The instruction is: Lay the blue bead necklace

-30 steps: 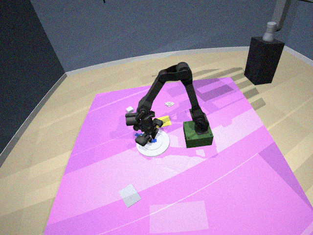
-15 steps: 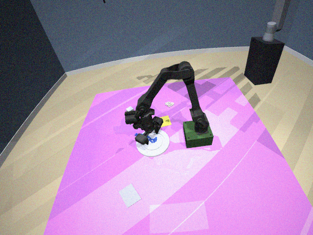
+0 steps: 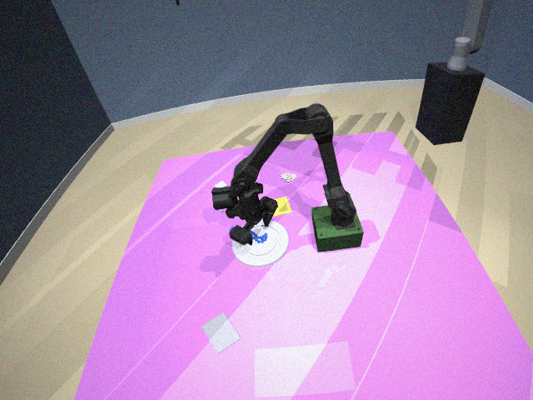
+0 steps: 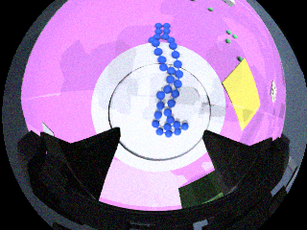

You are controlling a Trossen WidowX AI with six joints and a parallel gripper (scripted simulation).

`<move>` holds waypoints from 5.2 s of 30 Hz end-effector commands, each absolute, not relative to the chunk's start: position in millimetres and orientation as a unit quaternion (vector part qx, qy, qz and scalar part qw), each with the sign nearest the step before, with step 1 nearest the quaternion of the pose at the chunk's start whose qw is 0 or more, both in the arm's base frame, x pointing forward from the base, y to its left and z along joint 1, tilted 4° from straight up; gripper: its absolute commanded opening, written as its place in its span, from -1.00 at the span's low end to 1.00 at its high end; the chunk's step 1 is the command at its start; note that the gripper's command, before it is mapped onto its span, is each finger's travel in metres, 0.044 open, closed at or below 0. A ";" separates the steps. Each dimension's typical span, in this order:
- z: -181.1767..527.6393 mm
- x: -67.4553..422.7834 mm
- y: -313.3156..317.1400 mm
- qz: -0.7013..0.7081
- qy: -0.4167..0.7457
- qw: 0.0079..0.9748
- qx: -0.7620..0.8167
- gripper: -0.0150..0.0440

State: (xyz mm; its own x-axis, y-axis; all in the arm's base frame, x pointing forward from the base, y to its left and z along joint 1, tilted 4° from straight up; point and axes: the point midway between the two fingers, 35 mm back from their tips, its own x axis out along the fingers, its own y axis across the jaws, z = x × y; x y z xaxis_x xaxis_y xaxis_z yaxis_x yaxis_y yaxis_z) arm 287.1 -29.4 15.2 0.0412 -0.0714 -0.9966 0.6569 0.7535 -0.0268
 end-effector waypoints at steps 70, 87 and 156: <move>-0.4 361.5 -81.3 0.029 0.686 0.722 -0.089 -0.11; -0.4 361.5 -81.3 0.029 0.686 0.722 -0.089 -0.49; -7.8 324.3 -34.4 0.034 0.690 0.718 -0.088 -0.49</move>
State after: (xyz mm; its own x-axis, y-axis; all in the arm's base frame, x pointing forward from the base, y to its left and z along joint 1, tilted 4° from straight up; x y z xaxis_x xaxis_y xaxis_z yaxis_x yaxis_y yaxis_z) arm 328.7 -34.8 0.6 0.0656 -0.0766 -0.9949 -0.1718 0.9813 -0.0869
